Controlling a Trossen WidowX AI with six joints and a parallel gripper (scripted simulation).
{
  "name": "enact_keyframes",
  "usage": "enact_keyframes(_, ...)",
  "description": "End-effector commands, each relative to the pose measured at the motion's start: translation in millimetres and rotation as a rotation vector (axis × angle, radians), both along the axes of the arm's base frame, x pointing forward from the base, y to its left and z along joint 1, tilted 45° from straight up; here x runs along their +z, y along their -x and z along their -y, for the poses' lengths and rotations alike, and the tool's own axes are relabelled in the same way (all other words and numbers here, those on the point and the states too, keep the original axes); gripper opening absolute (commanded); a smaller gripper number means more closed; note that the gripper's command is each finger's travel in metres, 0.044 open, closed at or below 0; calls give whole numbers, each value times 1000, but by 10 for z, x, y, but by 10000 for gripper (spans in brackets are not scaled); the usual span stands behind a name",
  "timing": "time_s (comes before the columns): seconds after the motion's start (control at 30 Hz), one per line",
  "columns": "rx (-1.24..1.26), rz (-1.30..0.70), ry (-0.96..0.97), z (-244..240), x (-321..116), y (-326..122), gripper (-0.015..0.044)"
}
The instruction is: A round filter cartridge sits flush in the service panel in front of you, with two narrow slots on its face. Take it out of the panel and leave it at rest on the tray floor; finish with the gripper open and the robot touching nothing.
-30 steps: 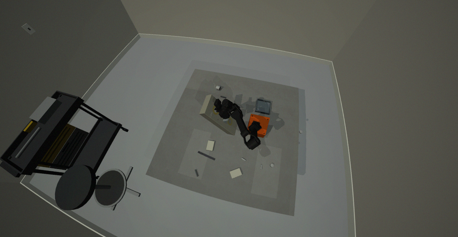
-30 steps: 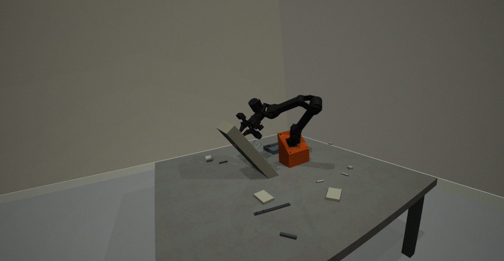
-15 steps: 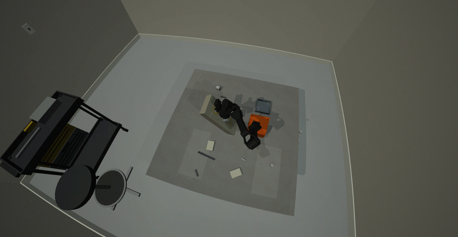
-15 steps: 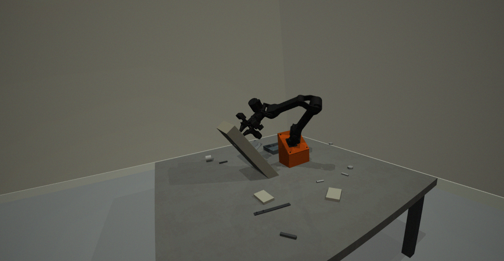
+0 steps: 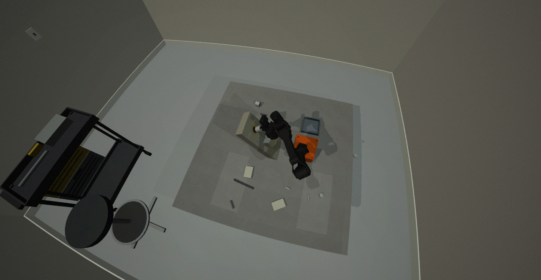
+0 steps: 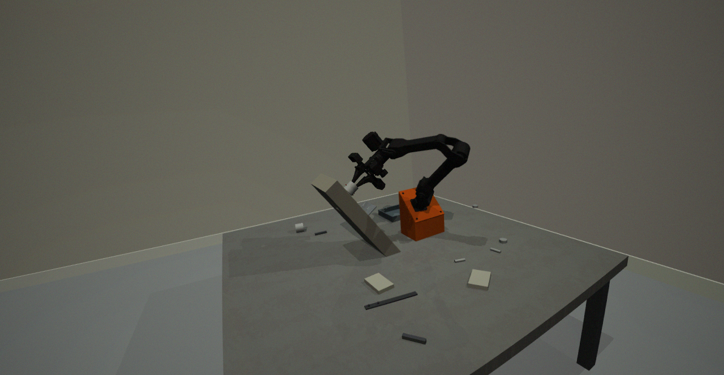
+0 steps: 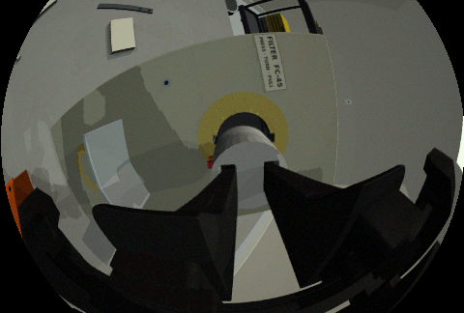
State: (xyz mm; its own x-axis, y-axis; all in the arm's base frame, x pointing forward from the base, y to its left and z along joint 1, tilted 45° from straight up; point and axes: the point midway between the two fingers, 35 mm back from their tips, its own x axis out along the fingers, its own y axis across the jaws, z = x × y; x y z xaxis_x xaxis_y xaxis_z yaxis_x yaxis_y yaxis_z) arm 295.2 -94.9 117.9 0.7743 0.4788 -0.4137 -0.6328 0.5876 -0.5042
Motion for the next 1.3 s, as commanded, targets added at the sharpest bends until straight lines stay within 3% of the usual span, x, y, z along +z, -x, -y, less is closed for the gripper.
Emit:
enact_keyframes(0.0,-1,16,5,54,92,90,0)
enact_keyframes(0.93,-2,16,4,-383,-388,511,0)
enact_keyframes(1.07,-1,10,1,-357,-369,488,88)
enact_keyframes(1.27,-1,10,1,-357,-369,488,88)
